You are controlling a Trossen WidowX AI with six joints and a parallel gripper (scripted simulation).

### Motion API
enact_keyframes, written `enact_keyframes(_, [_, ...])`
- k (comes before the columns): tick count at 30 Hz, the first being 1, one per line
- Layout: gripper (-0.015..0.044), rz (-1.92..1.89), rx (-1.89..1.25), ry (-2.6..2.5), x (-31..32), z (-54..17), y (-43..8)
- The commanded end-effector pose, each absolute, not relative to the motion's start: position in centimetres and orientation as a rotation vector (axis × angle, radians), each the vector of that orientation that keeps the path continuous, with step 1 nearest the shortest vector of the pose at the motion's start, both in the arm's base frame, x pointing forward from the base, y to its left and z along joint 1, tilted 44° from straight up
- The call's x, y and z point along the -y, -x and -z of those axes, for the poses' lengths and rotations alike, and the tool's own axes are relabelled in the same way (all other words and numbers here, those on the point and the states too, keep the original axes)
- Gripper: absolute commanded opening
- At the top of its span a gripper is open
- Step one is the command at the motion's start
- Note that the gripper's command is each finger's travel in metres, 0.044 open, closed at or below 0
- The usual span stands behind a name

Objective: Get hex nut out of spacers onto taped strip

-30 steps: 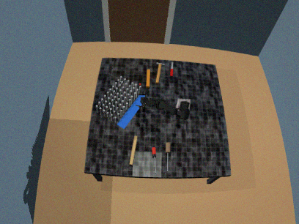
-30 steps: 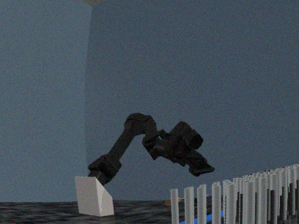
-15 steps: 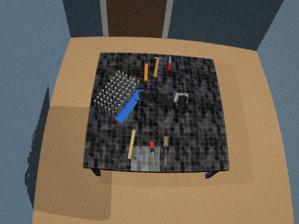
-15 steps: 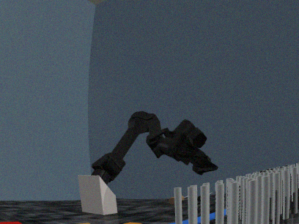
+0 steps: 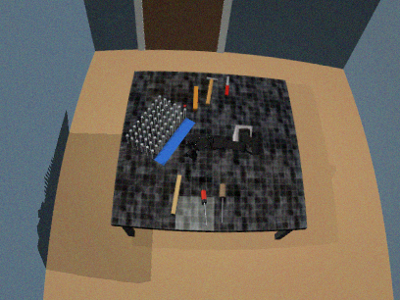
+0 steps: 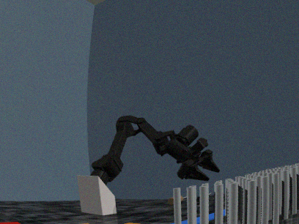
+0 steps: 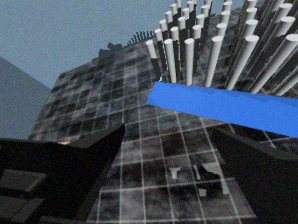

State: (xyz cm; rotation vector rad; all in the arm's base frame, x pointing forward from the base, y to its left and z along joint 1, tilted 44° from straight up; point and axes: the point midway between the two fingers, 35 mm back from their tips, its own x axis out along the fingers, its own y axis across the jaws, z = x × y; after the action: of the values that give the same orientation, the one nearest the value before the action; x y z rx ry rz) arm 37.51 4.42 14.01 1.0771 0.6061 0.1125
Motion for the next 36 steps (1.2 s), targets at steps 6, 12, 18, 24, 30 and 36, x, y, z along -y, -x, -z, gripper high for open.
enact_keyframes(6, [0.0440, -0.219, -0.987, -1.711, -13.6, -21.2, -31.7])
enact_keyframes(12, [0.0440, -0.171, -1.278, -1.974, -17.0, -24.4, -27.1])
enact_keyframes(18, [0.0440, -0.028, -1.620, -2.169, -19.4, -27.4, -21.7])
enact_keyframes(24, [0.0440, 0.209, -1.956, -2.266, -20.6, -29.8, -16.1])
enact_keyframes(30, [0.0440, 0.216, -1.964, -2.267, -20.6, -29.9, -16.0])
enact_keyframes(36, [0.0440, 0.218, -1.962, -2.265, -22.8, -27.8, -16.6])
